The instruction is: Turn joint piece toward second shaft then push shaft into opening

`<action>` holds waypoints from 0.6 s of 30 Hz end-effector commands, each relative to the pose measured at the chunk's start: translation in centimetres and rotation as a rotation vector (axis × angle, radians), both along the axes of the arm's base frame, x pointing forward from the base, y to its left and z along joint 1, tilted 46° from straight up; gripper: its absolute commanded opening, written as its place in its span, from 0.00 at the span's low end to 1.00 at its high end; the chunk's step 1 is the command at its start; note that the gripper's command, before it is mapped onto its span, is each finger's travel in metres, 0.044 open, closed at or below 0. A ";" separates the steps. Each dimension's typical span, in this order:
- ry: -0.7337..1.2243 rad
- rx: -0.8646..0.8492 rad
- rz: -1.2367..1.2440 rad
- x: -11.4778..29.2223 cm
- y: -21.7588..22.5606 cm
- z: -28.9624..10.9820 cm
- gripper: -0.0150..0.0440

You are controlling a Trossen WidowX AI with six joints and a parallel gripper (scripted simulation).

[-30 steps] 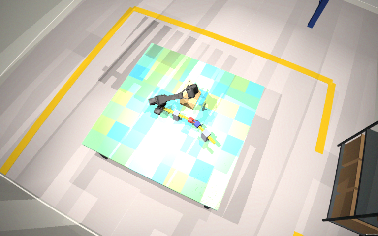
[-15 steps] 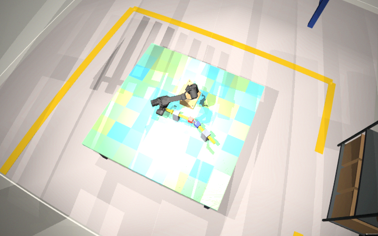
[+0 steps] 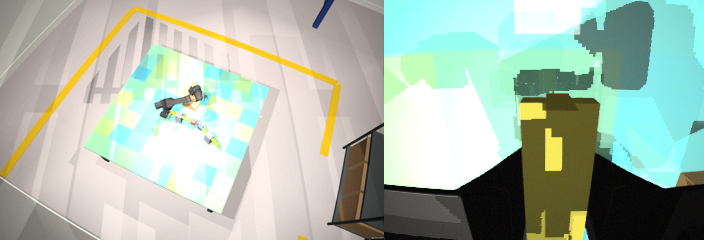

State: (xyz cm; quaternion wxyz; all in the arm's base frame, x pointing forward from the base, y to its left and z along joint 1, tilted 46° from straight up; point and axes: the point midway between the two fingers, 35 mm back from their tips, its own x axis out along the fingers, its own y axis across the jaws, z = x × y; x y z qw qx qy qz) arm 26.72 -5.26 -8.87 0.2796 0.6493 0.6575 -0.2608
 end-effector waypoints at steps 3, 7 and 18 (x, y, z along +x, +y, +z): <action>0.000 0.001 0.001 0.0 0.0 0.0 0.25; 0.000 0.001 0.001 0.0 0.0 0.0 0.37; 0.000 0.001 0.001 0.0 0.0 0.0 0.63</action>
